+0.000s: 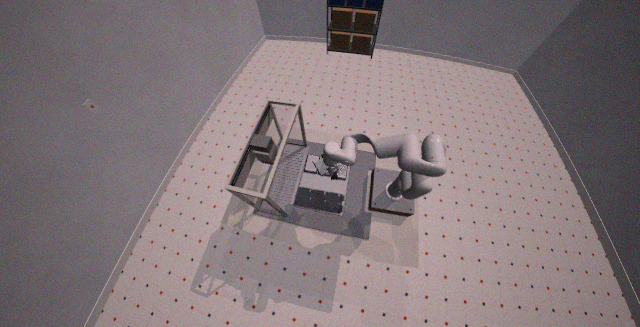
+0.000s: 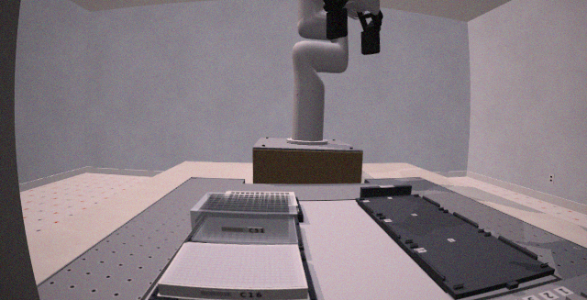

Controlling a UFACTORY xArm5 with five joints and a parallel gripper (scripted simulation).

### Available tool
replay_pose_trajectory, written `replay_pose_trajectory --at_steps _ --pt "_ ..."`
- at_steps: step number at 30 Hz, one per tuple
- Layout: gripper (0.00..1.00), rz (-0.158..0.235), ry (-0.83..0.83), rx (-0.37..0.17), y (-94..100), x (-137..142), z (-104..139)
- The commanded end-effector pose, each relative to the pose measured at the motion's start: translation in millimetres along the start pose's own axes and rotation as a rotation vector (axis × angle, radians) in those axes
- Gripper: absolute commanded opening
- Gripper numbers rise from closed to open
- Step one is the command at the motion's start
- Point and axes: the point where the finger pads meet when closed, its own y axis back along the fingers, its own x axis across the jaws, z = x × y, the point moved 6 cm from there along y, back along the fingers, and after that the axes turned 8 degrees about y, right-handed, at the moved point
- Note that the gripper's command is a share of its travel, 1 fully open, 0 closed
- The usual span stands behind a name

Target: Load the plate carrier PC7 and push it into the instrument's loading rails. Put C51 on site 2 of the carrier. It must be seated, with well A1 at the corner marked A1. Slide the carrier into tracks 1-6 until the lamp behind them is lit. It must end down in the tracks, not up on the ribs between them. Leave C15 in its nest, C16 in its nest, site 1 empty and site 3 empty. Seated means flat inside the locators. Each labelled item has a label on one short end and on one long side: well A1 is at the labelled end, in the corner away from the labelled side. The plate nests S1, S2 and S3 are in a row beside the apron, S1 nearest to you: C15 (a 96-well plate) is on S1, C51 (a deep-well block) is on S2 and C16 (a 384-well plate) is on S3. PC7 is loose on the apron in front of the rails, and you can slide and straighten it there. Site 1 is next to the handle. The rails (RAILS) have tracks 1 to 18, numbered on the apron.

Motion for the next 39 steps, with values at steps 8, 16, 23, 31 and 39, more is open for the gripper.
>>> replay_pose_trajectory --at_steps 8,16,23,31,39 --pt "1.00 -0.004 0.328 -0.006 -26.7 34 19" --pt "1.00 -0.015 0.595 -0.011 -50.3 62 37" --pt "1.00 -0.022 0.761 -0.012 -65.1 79 48" --pt "1.00 -0.026 0.839 -0.013 -88.7 107 66" --pt "1.00 -0.027 0.839 -0.013 -106.4 127 80"
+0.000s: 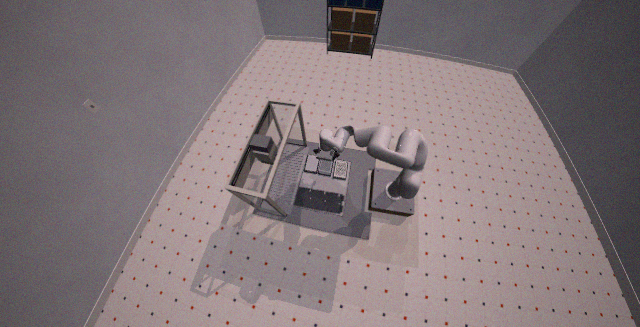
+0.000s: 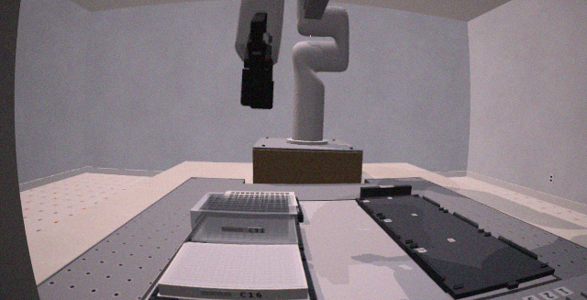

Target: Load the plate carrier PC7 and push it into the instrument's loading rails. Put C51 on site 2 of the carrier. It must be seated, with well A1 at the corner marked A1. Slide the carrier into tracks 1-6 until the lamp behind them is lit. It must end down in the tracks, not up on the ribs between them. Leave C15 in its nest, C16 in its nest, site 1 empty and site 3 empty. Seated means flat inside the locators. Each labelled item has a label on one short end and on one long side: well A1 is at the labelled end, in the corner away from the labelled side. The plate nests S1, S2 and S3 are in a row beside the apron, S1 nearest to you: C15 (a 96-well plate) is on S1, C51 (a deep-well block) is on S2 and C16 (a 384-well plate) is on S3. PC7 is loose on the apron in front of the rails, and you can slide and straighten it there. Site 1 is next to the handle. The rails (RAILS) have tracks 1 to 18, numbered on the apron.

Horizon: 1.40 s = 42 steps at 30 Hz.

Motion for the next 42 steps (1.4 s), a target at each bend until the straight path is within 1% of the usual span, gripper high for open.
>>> replay_pose_trajectory --at_steps 1,17,42 --pt "1.00 0.001 0.000 -0.001 -9.5 4 15" --pt "1.00 0.001 0.000 -0.001 -10.2 4 16" --pt "1.00 0.001 0.000 -0.001 -48.6 4 15"
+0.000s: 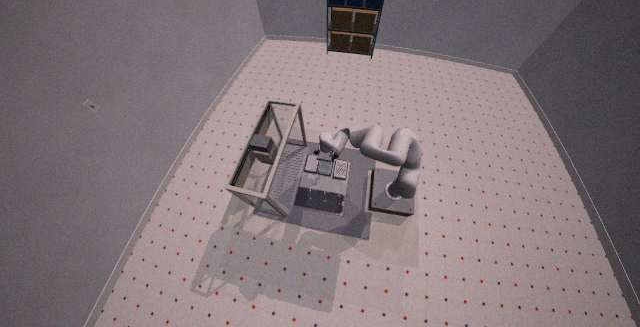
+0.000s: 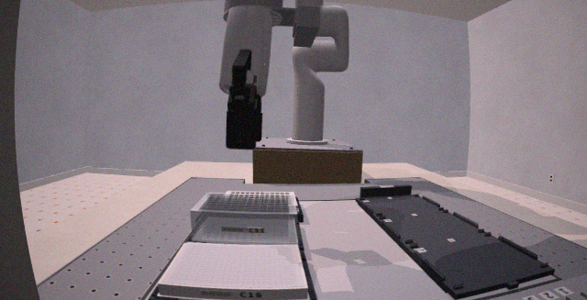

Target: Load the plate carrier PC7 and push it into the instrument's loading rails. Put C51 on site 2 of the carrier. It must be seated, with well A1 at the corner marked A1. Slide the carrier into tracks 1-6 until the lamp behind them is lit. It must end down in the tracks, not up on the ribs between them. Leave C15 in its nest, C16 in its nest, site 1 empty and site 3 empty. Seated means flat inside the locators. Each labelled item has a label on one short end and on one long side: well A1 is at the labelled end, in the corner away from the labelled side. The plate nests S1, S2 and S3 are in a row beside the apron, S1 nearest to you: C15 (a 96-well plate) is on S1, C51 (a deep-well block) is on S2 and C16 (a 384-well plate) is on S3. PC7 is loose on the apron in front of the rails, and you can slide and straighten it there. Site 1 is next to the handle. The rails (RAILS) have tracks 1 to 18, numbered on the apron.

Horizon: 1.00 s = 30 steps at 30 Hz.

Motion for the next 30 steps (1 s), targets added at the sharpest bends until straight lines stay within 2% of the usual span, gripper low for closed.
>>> replay_pose_trajectory --at_steps 1,30 --pt "1.00 0.004 0.000 -0.002 -4.4 1 0" --pt "1.00 0.004 0.000 -0.002 -42.8 2 0"
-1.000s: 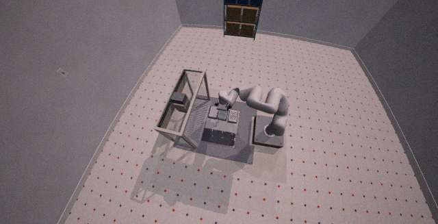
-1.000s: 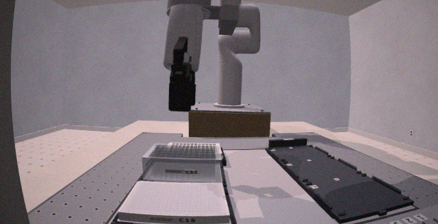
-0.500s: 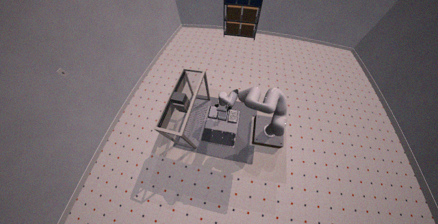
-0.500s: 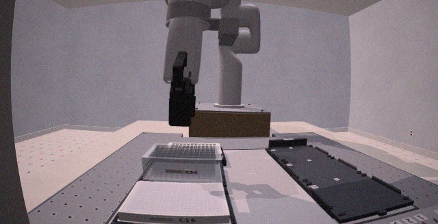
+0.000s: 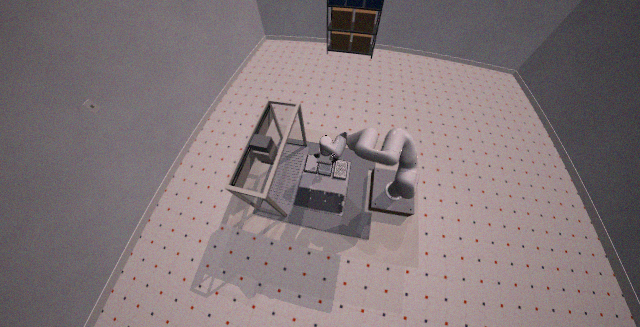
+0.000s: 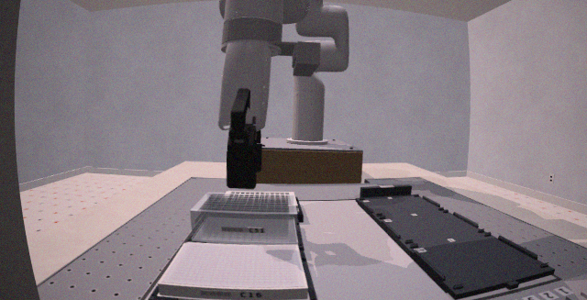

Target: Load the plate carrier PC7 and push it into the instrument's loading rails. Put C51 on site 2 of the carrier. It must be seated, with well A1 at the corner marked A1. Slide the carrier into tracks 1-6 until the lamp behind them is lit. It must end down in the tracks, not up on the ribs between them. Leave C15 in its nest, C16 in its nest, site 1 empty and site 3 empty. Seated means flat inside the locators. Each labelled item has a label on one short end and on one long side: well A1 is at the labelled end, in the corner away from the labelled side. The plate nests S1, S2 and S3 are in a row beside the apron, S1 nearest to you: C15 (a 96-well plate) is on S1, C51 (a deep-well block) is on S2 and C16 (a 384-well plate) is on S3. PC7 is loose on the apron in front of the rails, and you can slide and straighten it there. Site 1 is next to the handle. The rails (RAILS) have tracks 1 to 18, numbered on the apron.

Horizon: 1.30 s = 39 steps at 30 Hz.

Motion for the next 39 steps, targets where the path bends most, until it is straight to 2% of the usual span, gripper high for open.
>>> replay_pose_trajectory --at_steps 1,11,39 --pt "1.00 0.004 0.000 -0.002 0.2 1 1" --pt "1.00 0.004 0.000 -0.002 0.2 1 1" --pt "1.00 0.004 0.000 -0.002 -17.2 2 0"
